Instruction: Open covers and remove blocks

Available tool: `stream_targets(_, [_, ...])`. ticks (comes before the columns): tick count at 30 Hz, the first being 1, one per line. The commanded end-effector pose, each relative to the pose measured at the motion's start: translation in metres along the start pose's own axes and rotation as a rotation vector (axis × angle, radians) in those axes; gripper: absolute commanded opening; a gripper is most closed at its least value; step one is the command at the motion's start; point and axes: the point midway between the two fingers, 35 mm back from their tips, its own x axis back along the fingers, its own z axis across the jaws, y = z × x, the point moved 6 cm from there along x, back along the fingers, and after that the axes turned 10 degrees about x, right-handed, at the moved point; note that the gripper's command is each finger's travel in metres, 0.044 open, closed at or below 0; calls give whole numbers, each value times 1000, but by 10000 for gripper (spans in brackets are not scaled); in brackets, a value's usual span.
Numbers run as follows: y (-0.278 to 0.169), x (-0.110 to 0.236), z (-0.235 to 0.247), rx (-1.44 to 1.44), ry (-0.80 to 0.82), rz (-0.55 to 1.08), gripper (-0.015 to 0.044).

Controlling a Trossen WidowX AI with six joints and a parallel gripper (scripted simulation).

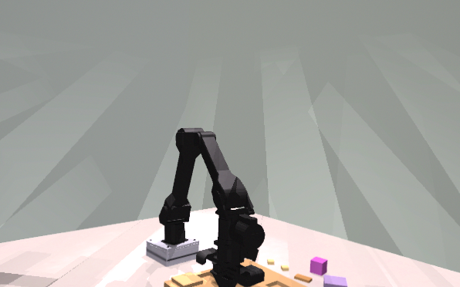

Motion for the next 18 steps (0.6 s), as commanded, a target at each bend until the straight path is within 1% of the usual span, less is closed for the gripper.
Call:
stream_targets(1, [-1, -1, 0, 3, 4, 0, 0])
stream_targets(13, [1, 12, 0, 3, 4, 0, 0])
stream_targets(15, [1, 11, 1, 3, 7, -3, 53])
stream_targets(18, [1, 28, -1, 3, 6, -2, 131])
